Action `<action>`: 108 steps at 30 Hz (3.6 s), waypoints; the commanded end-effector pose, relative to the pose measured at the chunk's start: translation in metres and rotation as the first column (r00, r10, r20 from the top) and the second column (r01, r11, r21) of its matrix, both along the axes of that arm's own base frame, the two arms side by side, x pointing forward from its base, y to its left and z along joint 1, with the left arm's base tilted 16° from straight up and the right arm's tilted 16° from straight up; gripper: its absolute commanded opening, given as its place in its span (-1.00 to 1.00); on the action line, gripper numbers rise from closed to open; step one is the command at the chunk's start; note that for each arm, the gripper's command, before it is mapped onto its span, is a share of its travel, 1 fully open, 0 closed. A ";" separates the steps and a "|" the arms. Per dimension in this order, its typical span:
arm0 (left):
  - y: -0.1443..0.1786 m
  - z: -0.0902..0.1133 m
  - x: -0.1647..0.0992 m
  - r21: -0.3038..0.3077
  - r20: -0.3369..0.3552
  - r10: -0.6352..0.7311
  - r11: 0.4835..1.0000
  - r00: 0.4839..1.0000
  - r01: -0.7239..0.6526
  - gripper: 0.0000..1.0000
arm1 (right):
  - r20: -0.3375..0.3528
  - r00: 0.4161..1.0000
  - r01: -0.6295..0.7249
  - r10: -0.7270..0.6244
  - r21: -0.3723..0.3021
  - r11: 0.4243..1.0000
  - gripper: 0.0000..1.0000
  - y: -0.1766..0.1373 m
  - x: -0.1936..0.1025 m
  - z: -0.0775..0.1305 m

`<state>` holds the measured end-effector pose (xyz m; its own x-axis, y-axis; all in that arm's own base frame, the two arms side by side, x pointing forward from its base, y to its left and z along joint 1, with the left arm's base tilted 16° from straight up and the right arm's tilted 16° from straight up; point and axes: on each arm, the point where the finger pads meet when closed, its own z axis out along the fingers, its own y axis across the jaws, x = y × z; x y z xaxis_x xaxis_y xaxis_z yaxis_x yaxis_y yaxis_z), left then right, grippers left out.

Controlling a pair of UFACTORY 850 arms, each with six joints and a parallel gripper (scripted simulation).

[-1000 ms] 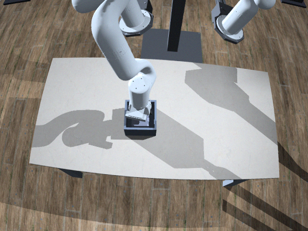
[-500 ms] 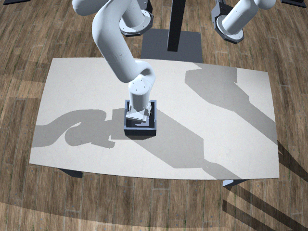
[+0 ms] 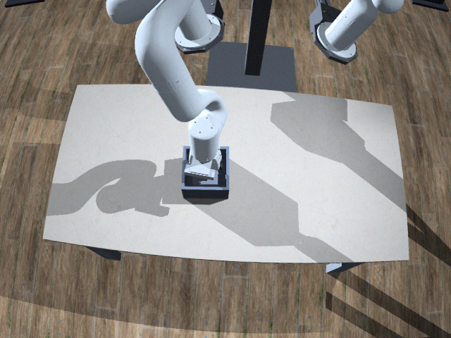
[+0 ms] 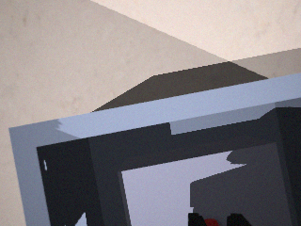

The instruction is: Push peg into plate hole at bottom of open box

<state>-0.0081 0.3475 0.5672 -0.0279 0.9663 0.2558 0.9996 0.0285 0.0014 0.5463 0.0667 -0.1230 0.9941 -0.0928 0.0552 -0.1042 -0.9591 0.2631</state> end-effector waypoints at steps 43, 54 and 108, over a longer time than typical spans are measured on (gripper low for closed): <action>0.002 0.002 0.000 0.011 -0.002 -0.005 1.000 1.000 0.005 1.00 | 0.006 1.000 0.008 -0.008 0.010 1.000 -0.42 0.003 0.001 0.000; 0.002 0.002 0.000 0.011 -0.002 -0.005 1.000 1.000 0.005 1.00 | 0.011 1.000 0.026 -0.026 0.010 1.000 -0.42 0.004 0.001 0.007; 0.002 0.002 0.000 0.011 -0.002 -0.005 1.000 1.000 0.005 1.00 | 0.013 1.000 0.025 -0.025 0.010 1.000 -0.42 0.026 -0.001 0.084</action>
